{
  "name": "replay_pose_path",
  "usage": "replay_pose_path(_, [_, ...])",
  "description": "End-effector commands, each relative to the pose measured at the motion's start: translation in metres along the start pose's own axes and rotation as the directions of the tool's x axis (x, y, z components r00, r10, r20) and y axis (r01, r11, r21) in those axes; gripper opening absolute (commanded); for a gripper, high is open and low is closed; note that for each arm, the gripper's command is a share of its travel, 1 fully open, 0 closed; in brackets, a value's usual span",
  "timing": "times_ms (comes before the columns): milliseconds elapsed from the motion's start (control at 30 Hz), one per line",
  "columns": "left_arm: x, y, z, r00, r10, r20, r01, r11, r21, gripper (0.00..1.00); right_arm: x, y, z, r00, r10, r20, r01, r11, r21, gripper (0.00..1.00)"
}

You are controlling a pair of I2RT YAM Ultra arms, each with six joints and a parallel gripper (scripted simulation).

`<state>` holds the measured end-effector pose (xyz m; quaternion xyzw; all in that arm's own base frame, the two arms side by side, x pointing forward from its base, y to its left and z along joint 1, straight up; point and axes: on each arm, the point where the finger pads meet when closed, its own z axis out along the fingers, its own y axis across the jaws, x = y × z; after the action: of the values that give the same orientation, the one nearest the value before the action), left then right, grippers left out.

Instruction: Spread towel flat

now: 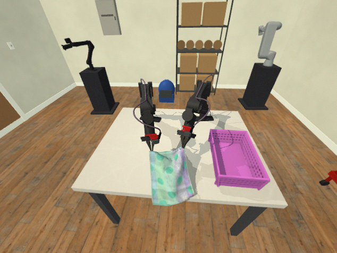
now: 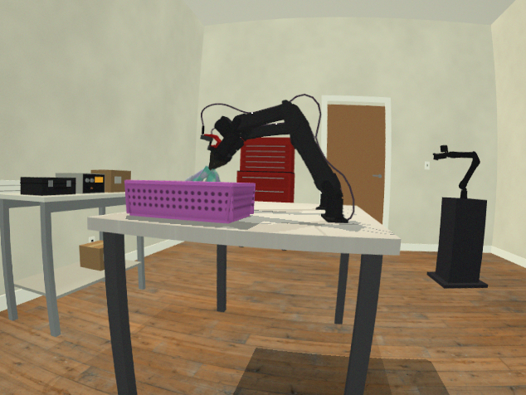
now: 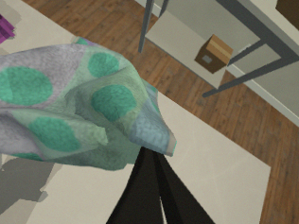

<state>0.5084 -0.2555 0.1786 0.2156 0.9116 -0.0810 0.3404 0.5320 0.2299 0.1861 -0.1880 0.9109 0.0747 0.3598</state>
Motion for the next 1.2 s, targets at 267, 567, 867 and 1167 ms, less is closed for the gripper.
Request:
replay_pose_path(267, [0.06, -0.03, -0.004, 0.996, 0.05, -0.077, -0.047, 0.998, 0.038, 0.0, 0.073, -0.008, -0.008, 0.993, 0.009, -0.115, -0.007, 1.0, 0.012, 0.0])
replay_pose_path(567, [0.117, -0.053, 0.007, 0.993, 0.093, -0.075, -0.089, 0.994, 0.065, 0.0, 0.136, -0.011, -0.005, 0.993, 0.012, -0.116, -0.009, 1.0, 0.021, 0.0])
replay_pose_path(867, [0.164, -0.074, 0.015, 0.988, 0.134, -0.072, -0.127, 0.987, 0.099, 0.0, 0.188, -0.013, -0.002, 0.993, 0.015, -0.117, -0.012, 1.0, 0.025, 0.0])
replay_pose_path(1167, [0.188, -0.084, 0.019, 0.985, 0.157, -0.07, -0.148, 0.982, 0.117, 0.0, 0.215, -0.013, -0.001, 0.993, 0.016, -0.118, -0.013, 1.0, 0.027, 0.0])
